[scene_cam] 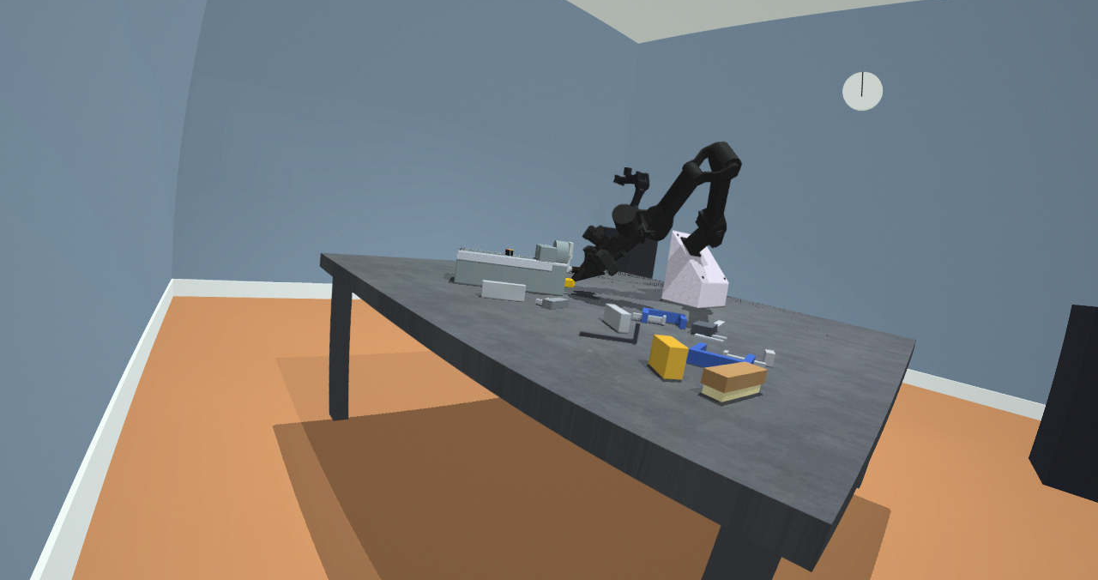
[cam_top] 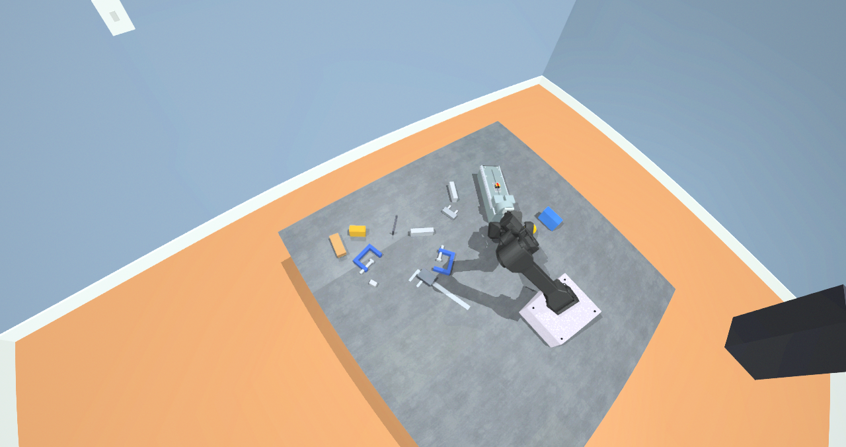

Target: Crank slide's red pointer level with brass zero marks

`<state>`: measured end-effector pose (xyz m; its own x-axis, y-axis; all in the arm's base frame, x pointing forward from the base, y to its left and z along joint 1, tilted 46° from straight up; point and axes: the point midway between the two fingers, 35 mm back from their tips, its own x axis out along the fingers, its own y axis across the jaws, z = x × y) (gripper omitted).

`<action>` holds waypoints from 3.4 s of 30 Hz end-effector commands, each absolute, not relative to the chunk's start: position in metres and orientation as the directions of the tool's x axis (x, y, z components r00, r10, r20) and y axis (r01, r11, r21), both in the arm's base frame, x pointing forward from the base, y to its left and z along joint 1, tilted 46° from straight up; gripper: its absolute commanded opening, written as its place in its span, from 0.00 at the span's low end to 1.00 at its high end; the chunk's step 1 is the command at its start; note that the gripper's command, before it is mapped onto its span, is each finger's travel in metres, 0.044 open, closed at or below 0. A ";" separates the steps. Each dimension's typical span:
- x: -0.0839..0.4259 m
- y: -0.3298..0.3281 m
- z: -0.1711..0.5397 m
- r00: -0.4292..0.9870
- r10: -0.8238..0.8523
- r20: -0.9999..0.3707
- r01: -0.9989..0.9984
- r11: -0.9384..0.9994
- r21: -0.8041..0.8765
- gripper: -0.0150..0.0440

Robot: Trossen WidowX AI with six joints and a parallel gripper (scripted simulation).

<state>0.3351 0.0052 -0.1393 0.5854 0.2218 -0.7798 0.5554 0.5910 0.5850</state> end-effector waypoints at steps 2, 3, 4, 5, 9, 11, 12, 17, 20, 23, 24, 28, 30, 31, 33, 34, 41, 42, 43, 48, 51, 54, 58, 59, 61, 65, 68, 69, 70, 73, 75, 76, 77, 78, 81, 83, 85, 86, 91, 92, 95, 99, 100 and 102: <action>0.340 0.011 -0.134 0.595 0.241 -0.766 0.535 0.593 0.602 0.25; 0.340 0.011 -0.133 0.595 0.241 -0.766 0.535 0.593 0.602 0.25; 0.340 0.011 -0.133 0.595 0.241 -0.766 0.535 0.593 0.602 0.25; 0.341 0.011 -0.133 0.595 0.241 -0.766 0.535 0.593 0.602 0.25; 0.341 0.011 -0.132 0.595 0.241 -0.766 0.535 0.593 0.602 0.25; 0.341 0.012 -0.132 0.595 0.241 -0.766 0.535 0.593 0.602 0.25; 0.341 0.012 -0.131 0.596 0.241 -0.766 0.535 0.593 0.602 0.25; 0.342 0.012 -0.130 0.596 0.241 -0.766 0.535 0.593 0.602 0.25; 0.343 0.012 -0.129 0.596 0.241 -0.766 0.535 0.593 0.602 0.25; 0.343 0.013 -0.128 0.596 0.241 -0.766 0.534 0.593 0.602 0.25; 0.343 0.013 -0.128 0.596 0.241 -0.766 0.534 0.593 0.602 0.25; 0.344 0.013 -0.127 0.596 0.241 -0.766 0.534 0.593 0.602 0.25; 0.344 0.013 -0.126 0.596 0.241 -0.766 0.534 0.593 0.602 0.25; 0.344 0.013 -0.125 0.596 0.241 -0.766 0.534 0.593 0.602 0.25; 0.344 0.013 -0.125 0.596 0.241 -0.766 0.534 0.593 0.602 0.25; 0.344 0.013 -0.125 0.596 0.241 -0.766 0.534 0.593 0.602 0.25; 0.344 0.012 -0.125 0.596 0.241 -0.766 0.534 0.593 0.602 0.25; 0.344 0.012 -0.125 0.596 0.241 -0.766 0.534 0.593 0.602 0.25; 0.344 0.012 -0.125 0.596 0.241 -0.766 0.534 0.593 0.602 0.25; 0.344 0.012 -0.125 0.596 0.241 -0.766 0.534 0.593 0.602 0.25; 0.344 0.012 -0.125 0.596 0.241 -0.766 0.534 0.593 0.602 0.25; 0.344 0.012 -0.125 0.596 0.241 -0.766 0.534 0.593 0.602 0.25; 0.344 0.012 -0.125 0.596 0.241 -0.766 0.534 0.593 0.602 0.25; 0.344 0.012 -0.125 0.596 0.241 -0.766 0.534 0.593 0.602 0.25; 0.344 0.012 -0.125 0.596 0.241 -0.766 0.534 0.593 0.602 0.25; 0.344 0.012 -0.125 0.596 0.241 -0.766 0.534 0.593 0.602 0.25; 0.344 0.012 -0.125 0.596 0.241 -0.766 0.534 0.593 0.602 0.25; 0.344 0.012 -0.125 0.596 0.241 -0.766 0.534 0.593 0.602 0.25; 0.344 0.012 -0.125 0.596 0.241 -0.766 0.534 0.593 0.602 0.25; 0.344 0.012 -0.125 0.596 0.241 -0.766 0.534 0.593 0.602 0.25; 0.344 0.012 -0.125 0.596 0.241 -0.766 0.534 0.593 0.602 0.25; 0.344 0.012 -0.125 0.596 0.241 -0.766 0.534 0.593 0.602 0.25; 0.344 0.012 -0.125 0.596 0.241 -0.766 0.534 0.593 0.602 0.25; 0.344 0.012 -0.125 0.596 0.241 -0.766 0.534 0.593 0.602 0.25; 0.344 0.012 -0.125 0.596 0.241 -0.766 0.534 0.593 0.602 0.25; 0.344 0.012 -0.125 0.596 0.241 -0.766 0.534 0.593 0.602 0.25; 0.344 0.012 -0.125 0.596 0.241 -0.766 0.534 0.593 0.602 0.25; 0.344 0.012 -0.125 0.596 0.241 -0.766 0.534 0.593 0.602 0.25; 0.344 0.012 -0.125 0.596 0.241 -0.766 0.534 0.593 0.602 0.25; 0.344 0.012 -0.125 0.596 0.241 -0.766 0.534 0.593 0.602 0.25; 0.344 0.012 -0.125 0.596 0.241 -0.766 0.534 0.593 0.602 0.25; 0.344 0.012 -0.125 0.596 0.241 -0.766 0.534 0.593 0.602 0.25; 0.344 0.012 -0.125 0.596 0.241 -0.766 0.534 0.593 0.602 0.25; 0.344 0.012 -0.125 0.596 0.241 -0.766 0.534 0.593 0.602 0.25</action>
<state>0.3432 0.0119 -0.1263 0.5922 0.2377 -0.7700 0.5386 0.5940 0.5976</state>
